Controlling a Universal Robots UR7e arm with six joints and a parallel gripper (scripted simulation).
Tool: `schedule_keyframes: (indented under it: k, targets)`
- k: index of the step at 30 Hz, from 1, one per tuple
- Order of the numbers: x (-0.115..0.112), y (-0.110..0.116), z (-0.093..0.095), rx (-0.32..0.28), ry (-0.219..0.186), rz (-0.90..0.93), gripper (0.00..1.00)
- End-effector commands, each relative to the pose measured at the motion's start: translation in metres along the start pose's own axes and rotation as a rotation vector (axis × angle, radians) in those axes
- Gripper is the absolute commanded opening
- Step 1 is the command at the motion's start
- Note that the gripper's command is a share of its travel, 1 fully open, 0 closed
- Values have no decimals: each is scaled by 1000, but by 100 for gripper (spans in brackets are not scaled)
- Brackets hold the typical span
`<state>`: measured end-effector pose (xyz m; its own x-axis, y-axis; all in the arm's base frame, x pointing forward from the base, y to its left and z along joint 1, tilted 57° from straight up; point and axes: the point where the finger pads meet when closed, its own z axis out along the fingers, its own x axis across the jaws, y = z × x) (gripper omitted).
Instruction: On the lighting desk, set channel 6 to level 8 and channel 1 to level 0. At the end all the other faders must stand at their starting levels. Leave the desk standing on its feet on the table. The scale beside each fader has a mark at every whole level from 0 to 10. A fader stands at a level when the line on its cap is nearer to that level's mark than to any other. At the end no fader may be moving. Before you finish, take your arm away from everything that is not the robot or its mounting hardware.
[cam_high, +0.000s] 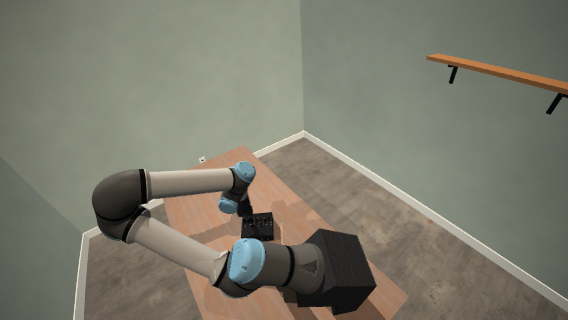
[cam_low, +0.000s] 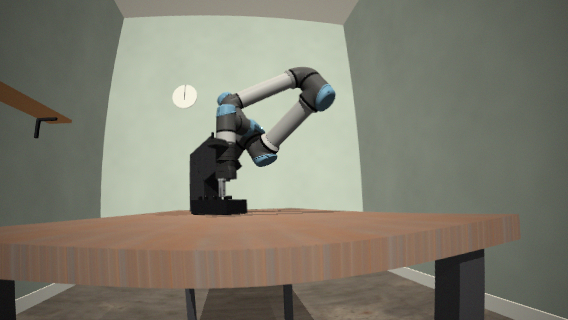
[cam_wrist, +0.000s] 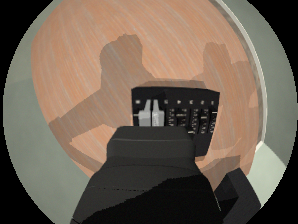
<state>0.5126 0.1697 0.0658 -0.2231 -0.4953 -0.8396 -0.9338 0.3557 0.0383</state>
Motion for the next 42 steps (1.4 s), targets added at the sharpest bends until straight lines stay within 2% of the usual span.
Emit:
schedule_keyframes:
  k: [1,42]
  targets:
    - [0,0,2,1,0,0,0]
    - [0,3,2,1,0,0,0]
